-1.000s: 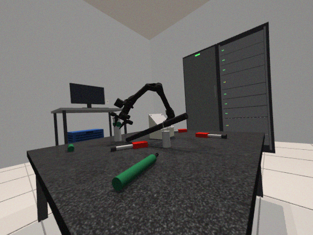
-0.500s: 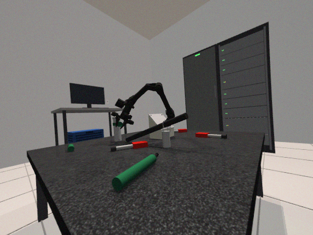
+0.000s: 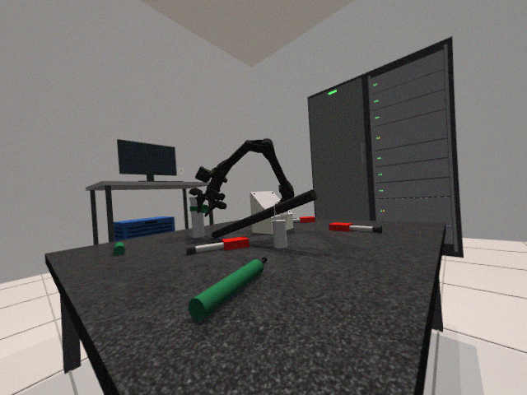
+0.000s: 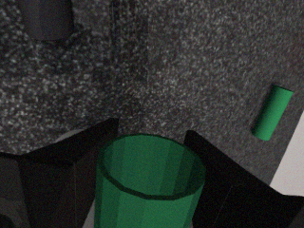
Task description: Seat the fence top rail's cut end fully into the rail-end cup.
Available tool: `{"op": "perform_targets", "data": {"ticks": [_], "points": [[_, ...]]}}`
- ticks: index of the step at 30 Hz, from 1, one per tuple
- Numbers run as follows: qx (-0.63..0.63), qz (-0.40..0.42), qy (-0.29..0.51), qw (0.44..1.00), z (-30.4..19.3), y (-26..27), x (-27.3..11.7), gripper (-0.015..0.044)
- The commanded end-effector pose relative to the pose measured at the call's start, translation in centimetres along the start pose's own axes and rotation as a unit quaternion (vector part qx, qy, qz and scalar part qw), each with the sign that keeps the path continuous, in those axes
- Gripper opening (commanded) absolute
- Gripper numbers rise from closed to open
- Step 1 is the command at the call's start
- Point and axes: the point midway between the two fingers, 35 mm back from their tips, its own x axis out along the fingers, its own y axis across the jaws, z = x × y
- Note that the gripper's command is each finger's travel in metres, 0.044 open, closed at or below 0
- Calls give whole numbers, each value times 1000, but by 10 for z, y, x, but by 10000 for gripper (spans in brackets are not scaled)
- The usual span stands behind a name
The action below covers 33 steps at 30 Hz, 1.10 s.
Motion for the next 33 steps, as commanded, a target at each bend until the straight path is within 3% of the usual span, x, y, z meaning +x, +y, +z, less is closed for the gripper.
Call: {"op": "perform_targets", "data": {"ticks": [1, 33], "points": [[-15, -1, -8, 1000, -1, 4, -3, 0], [-81, -1, -45, 996, -3, 16, -10, 0]]}}
